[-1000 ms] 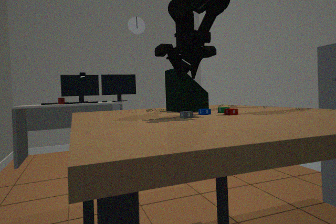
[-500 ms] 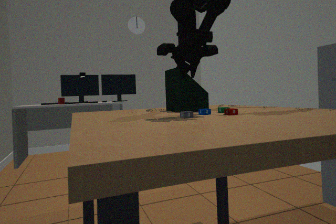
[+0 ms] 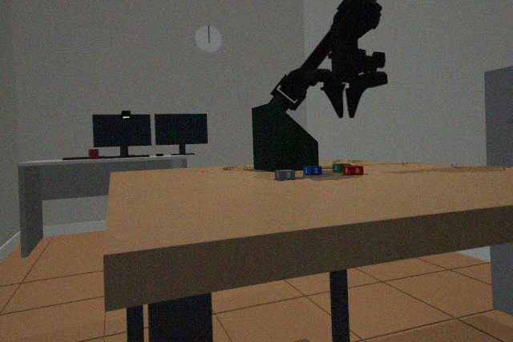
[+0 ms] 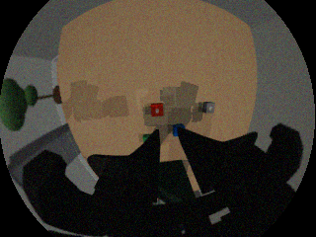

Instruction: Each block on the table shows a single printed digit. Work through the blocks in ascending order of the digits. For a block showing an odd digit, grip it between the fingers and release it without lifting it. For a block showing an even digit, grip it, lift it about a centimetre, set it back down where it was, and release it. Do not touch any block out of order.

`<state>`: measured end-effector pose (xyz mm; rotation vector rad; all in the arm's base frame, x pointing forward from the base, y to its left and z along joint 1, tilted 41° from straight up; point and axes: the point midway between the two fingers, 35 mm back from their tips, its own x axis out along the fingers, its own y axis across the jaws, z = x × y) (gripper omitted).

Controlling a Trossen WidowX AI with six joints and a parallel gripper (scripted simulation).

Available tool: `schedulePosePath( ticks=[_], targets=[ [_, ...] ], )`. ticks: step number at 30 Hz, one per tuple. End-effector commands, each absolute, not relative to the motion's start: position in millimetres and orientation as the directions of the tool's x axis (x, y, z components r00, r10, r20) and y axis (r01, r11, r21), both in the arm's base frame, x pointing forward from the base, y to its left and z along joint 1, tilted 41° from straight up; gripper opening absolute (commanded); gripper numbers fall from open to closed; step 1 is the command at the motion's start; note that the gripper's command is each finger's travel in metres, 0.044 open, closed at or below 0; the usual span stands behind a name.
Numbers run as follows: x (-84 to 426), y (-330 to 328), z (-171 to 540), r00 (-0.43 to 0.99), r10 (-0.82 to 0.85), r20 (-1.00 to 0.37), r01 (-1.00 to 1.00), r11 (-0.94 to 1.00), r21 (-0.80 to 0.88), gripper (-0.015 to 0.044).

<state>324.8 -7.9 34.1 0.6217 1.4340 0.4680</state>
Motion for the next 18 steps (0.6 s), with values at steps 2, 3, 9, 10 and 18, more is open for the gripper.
schedulePosePath(
  ticks=[2,3,9,10,18],
  targets=[
    [326.5,15.4,11.6,0.091,0.645,-0.759,0.084,0.754,0.651,0.0199],
    [328.3,28.9,-3.8,0.091,0.645,-0.758,0.084,0.754,0.652,0.0225],
    [328.3,49.4,-25.4,0.091,0.648,-0.756,0.084,0.751,0.655,0.0383],
    [328.3,49.4,-25.4,0.091,0.648,-0.756,0.084,0.751,0.655,0.04],
    [329.5,55.2,-32.4,0.091,0.648,-0.756,0.084,0.751,0.655,0.04]
  ],
)
